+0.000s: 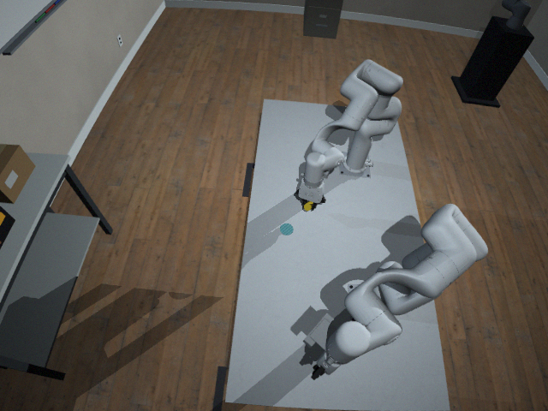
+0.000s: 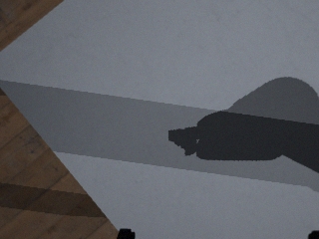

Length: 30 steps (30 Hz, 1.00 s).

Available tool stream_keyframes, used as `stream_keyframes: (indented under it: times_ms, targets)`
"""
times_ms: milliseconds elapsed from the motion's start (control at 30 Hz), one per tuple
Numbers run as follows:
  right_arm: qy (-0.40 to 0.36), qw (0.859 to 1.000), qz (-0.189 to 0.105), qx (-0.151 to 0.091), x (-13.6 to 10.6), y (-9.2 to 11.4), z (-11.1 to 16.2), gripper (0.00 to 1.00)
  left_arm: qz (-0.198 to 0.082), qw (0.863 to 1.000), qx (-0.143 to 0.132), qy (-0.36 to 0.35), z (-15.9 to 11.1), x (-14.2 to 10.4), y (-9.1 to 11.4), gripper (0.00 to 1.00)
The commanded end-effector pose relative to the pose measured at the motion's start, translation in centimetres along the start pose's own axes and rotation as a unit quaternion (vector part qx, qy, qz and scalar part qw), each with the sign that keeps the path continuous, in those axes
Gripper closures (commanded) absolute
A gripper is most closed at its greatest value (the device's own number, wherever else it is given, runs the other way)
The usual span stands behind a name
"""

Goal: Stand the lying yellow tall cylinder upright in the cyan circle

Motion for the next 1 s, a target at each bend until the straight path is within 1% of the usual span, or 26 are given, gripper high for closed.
stream_keyframes:
  times_ms: [0,67,167,233,300,533,700,733,800,967]
  targets:
    - [0.019,0.997,-0.069,-0.026,-1.0,-0.6,-0.7,1.0,0.0,1.0,0.002,0.0,0.0,0.0,0.1,0.0]
    - [0.025,0.995,-0.091,-0.034,-1.5,-0.8,-1.0,1.0,0.0,1.0,0.002,0.0,0.0,0.0,0.1,0.0]
    - [0.032,0.991,-0.124,-0.04,-1.9,-1.2,-1.5,1.0,0.0,1.0,0.002,0.0,0.0,0.0,0.1,0.0]
    - [0.032,0.991,-0.124,-0.04,-1.9,-1.2,-1.5,1.0,0.0,1.0,0.002,0.0,0.0,0.0,0.1,0.0]
    - [0.038,0.988,-0.144,-0.048,-2.3,-1.4,-1.8,1.0,0.0,1.0,0.002,0.0,0.0,0.0,0.1,0.0]
    - [0.054,0.974,-0.21,-0.068,-3.3,-2.3,-2.7,1.0,0.0,1.0,0.002,0.0,0.0,0.0,0.1,0.0]
    - [0.065,0.961,-0.257,-0.078,-4.1,-3.0,-3.3,1.0,0.0,1.0,0.002,0.0,0.0,0.0,0.1,0.0]
    - [0.067,0.959,-0.263,-0.082,-4.2,-3.2,-3.4,1.0,0.0,1.0,0.002,0.0,0.0,0.0,0.1,0.0]
    - [0.067,0.959,-0.263,-0.082,-4.2,-3.2,-3.4,1.0,0.0,1.0,0.002,0.0,0.0,0.0,0.1,0.0]
    - [0.076,0.947,-0.297,-0.094,-4.9,-3.9,-3.9,1.0,0.0,1.0,0.002,0.0,0.0,0.0,0.1,0.0]
Point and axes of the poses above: on each arm, the point where the finger pads meet when closed, its own y axis back along the fingers, its own z axis across the jaws, x = y × z, the point moved 8 cm from there along y, back along the fingers, and after that the axes turned 15 degrees about -y, right-handed, at the moved point
